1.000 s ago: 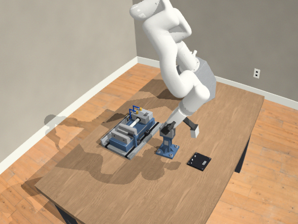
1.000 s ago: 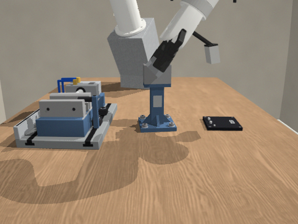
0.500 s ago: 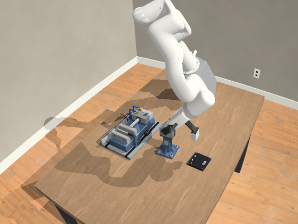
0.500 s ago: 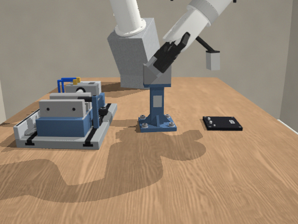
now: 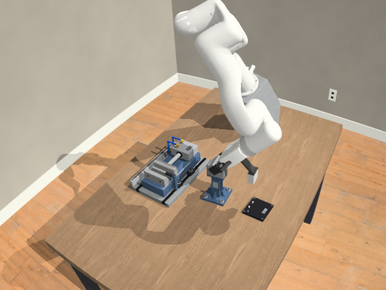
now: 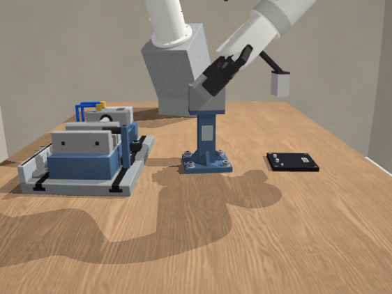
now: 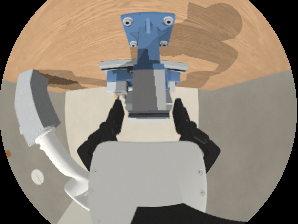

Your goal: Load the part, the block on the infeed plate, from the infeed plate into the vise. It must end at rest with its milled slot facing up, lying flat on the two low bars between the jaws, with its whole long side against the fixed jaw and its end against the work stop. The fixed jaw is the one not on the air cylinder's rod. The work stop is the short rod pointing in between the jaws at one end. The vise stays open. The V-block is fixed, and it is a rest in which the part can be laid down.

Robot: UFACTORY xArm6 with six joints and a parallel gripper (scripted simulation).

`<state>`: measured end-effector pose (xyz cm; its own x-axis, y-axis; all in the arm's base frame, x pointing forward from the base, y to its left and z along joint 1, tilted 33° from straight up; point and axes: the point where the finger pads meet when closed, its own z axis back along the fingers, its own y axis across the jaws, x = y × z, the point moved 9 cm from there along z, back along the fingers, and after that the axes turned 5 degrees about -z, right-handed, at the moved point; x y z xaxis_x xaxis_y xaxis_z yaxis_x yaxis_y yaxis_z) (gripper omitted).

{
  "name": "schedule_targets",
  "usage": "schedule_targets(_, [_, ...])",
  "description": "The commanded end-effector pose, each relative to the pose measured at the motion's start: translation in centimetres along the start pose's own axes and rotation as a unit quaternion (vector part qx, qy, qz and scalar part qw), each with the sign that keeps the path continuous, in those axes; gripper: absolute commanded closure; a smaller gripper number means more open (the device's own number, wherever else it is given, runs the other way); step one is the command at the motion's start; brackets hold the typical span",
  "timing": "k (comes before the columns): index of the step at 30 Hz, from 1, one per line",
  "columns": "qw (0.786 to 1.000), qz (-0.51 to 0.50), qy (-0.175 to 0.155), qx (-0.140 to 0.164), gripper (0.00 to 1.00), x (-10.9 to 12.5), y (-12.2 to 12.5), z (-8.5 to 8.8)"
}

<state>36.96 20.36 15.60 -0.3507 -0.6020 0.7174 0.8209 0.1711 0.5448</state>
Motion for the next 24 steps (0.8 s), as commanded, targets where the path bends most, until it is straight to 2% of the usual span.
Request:
schedule_targets(1, [1.0,-0.001,-0.004,0.001,0.11,-0.09,0.08,0.09])
schedule_targets(24, [1.0,-0.001,-0.01,0.001,0.11,-0.2,0.07,0.09])
